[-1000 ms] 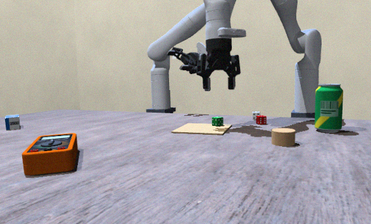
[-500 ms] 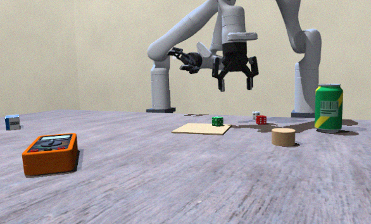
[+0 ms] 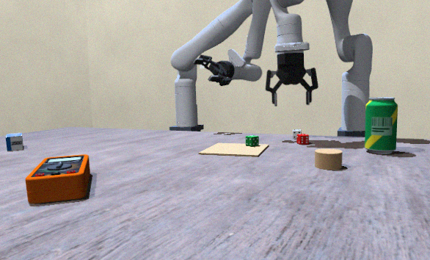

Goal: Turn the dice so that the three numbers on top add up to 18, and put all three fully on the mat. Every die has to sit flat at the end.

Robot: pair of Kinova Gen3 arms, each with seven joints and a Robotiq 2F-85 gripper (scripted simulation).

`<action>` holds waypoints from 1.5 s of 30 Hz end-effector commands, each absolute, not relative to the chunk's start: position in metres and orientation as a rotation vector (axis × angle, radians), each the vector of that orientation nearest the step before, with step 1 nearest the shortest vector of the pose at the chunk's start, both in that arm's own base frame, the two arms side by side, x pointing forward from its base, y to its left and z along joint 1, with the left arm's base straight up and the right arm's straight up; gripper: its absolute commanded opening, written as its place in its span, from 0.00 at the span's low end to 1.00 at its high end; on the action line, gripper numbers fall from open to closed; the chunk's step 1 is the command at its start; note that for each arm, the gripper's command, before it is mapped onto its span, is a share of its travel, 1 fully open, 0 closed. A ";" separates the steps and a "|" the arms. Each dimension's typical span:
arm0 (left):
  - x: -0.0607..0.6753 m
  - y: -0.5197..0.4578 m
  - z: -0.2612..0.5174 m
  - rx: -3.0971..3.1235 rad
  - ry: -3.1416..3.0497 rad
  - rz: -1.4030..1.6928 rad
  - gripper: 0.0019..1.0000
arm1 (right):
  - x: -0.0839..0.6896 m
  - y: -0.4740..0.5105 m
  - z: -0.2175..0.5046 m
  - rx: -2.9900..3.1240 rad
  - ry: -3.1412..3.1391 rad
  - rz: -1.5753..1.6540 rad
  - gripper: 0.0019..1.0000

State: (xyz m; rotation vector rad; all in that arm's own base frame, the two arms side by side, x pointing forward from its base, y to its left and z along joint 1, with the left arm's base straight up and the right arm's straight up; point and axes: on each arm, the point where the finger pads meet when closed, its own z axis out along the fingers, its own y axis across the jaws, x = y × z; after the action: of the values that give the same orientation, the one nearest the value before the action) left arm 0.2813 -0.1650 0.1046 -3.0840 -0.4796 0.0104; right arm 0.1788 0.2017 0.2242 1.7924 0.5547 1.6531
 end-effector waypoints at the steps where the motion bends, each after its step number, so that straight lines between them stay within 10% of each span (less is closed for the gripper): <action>1: 0.262 -0.157 0.105 -3.124 -0.327 -0.001 1.00 | 0.179 0.202 0.225 1.793 0.554 1.654 1.00; 7: 0.260 -0.156 0.105 -3.125 -0.312 -0.001 1.00 | 0.179 0.202 0.225 1.793 0.554 1.654 1.00; 8: 0.260 -0.156 0.105 -3.125 -0.312 -0.001 0.46 | 0.179 0.202 0.225 1.793 0.554 1.654 1.00; 45: 0.260 -0.156 0.104 -3.125 -0.312 -0.001 0.46 | 0.179 0.202 0.225 1.793 0.554 1.654 1.00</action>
State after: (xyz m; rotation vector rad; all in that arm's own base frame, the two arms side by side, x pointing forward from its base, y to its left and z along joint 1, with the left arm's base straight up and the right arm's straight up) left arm 0.2596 -0.1560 0.1043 -3.1245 -0.3117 0.0000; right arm 0.1788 0.2017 0.2242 1.7924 0.5547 1.6531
